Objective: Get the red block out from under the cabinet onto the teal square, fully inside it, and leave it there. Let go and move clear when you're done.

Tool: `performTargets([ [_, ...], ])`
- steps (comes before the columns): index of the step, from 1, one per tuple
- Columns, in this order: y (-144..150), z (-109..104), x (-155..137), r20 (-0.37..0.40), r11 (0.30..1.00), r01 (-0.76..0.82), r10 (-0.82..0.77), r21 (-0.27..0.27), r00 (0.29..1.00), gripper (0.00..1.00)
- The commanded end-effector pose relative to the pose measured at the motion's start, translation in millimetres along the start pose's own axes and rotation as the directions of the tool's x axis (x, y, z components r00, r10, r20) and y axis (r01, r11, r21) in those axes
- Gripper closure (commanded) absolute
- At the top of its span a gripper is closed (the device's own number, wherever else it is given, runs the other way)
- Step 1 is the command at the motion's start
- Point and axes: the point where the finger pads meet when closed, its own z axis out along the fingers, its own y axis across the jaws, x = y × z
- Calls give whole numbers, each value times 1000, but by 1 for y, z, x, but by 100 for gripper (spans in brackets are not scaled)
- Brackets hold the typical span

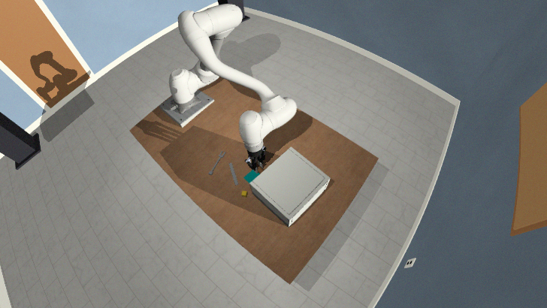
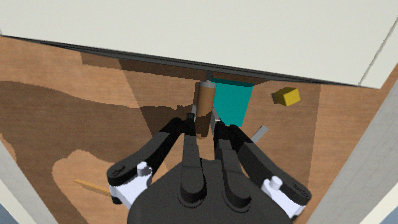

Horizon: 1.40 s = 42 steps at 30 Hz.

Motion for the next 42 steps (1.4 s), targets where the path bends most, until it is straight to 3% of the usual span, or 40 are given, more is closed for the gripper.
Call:
performTargets([
  [1, 0, 0, 0, 0, 1000, 0, 0, 0, 1000, 100],
  [42, 0, 0, -6, 0, 1000, 0, 0, 0, 1000, 100],
])
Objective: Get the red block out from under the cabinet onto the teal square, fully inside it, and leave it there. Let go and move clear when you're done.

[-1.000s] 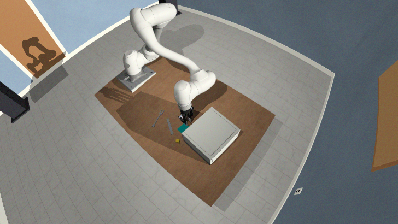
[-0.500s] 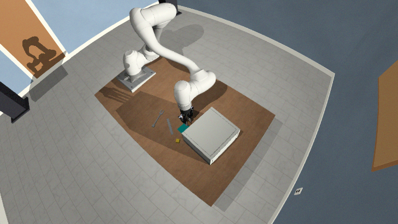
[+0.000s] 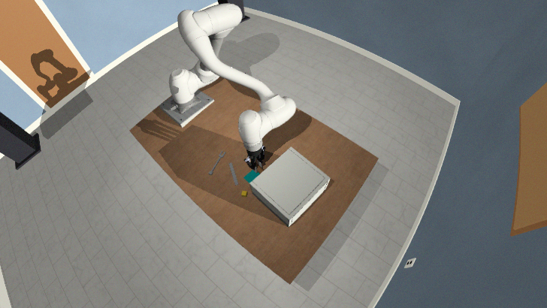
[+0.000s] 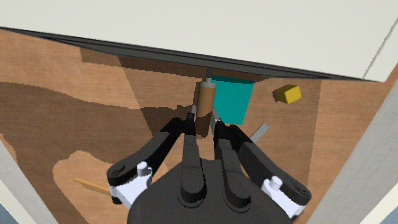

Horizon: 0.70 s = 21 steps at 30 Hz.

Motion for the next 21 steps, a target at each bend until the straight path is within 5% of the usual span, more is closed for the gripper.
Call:
performTargets([
  [1, 0, 0, -2, 0, 1000, 0, 0, 0, 1000, 100],
  [21, 0, 0, -28, 0, 1000, 0, 0, 0, 1000, 100],
])
